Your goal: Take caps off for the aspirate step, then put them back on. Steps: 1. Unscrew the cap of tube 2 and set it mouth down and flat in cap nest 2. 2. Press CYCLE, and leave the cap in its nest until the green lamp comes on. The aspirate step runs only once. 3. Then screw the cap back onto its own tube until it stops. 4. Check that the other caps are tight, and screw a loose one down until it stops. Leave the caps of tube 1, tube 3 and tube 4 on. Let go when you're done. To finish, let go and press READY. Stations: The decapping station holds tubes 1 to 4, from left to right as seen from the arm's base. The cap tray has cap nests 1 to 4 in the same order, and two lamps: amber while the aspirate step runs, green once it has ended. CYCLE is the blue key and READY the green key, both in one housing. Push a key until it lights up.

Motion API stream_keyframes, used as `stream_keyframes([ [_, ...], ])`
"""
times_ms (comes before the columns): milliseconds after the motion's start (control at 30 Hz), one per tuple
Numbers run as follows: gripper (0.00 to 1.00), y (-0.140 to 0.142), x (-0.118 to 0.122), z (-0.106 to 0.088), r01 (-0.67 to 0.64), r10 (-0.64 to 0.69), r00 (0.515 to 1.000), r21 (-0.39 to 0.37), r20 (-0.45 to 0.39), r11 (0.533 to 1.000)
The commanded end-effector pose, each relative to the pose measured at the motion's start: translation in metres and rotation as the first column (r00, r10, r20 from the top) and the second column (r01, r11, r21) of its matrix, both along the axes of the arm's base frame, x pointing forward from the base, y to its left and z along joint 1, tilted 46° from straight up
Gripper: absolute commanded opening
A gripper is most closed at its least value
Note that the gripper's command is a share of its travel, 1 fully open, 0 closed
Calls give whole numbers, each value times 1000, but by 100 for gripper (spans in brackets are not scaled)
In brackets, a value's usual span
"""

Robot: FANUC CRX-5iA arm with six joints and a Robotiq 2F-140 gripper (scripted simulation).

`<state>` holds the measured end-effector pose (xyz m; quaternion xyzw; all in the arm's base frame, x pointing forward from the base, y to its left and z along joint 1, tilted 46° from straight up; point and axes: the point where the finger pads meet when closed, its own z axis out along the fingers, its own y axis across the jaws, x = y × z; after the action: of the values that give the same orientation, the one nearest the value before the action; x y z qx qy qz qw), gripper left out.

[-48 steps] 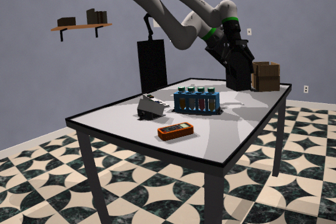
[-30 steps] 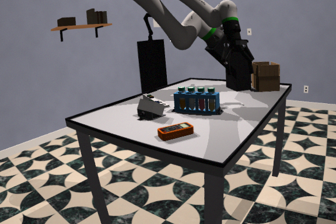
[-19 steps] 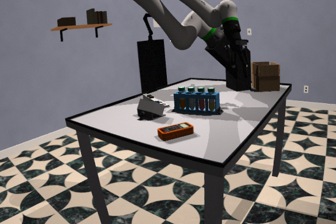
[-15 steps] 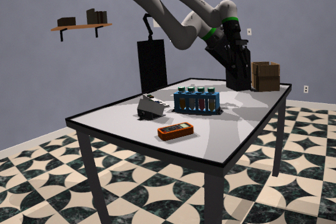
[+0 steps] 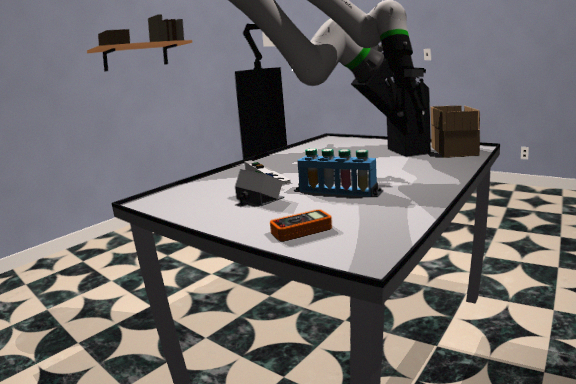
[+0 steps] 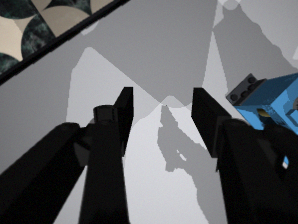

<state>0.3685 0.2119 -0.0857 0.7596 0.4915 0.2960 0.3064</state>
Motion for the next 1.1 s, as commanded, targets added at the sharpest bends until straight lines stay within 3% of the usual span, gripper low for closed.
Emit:
stream_keyframes([
  [0, 41, 1, 0, 0, -1, 1, 1000, 1, 0, 1000],
  [100, 41, -5, 2, 6, 11, -11, 1000, 11, 5, 1000],
  [333, 41, -11, 23, 28, 143, -150, 987, 130, 49, 981],
  [533, 41, -23, 40, 50, 272, -300, 951, 260, 76, 926],
  [633, 41, -25, 42, 53, 274, -303, 950, 262, 76, 925],
  [833, 41, -40, 57, 75, 384, -447, 891, 391, 83, 837],
  [900, 41, -44, 61, 81, 385, -449, 890, 393, 83, 835],
  [1067, 41, -59, 71, 98, 459, -561, 825, 495, 72, 738],
])
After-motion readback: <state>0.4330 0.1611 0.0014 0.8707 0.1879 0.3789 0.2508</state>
